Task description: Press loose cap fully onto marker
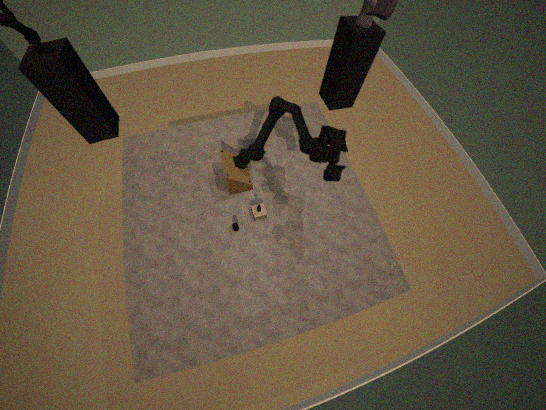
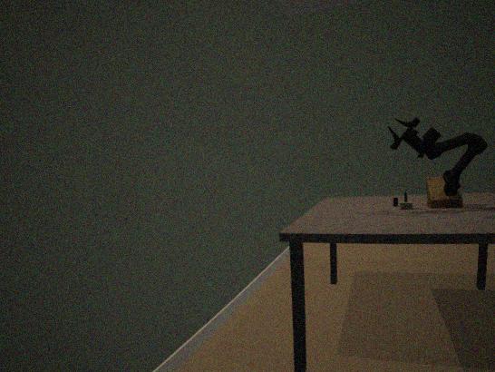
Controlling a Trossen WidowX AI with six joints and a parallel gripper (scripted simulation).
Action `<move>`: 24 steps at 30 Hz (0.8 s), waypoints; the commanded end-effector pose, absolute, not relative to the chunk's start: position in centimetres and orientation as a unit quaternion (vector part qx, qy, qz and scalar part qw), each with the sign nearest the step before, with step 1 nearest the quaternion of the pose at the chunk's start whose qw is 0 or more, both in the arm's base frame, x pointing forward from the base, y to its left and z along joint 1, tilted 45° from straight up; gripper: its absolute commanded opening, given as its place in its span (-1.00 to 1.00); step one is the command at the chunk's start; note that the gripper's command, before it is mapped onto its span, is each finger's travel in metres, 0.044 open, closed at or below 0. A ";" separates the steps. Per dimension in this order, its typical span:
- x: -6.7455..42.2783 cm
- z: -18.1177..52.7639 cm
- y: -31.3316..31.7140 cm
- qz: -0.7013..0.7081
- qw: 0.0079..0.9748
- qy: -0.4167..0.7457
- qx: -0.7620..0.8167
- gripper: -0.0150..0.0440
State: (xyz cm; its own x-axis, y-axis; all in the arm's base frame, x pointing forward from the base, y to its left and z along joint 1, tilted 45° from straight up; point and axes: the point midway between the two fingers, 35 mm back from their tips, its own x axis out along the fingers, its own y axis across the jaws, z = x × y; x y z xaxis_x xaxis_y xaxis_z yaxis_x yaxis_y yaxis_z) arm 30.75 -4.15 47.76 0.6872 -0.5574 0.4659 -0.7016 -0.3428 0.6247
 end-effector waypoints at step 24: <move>43.1 8.9 -12.8 -0.313 0.724 0.355 0.502 0.32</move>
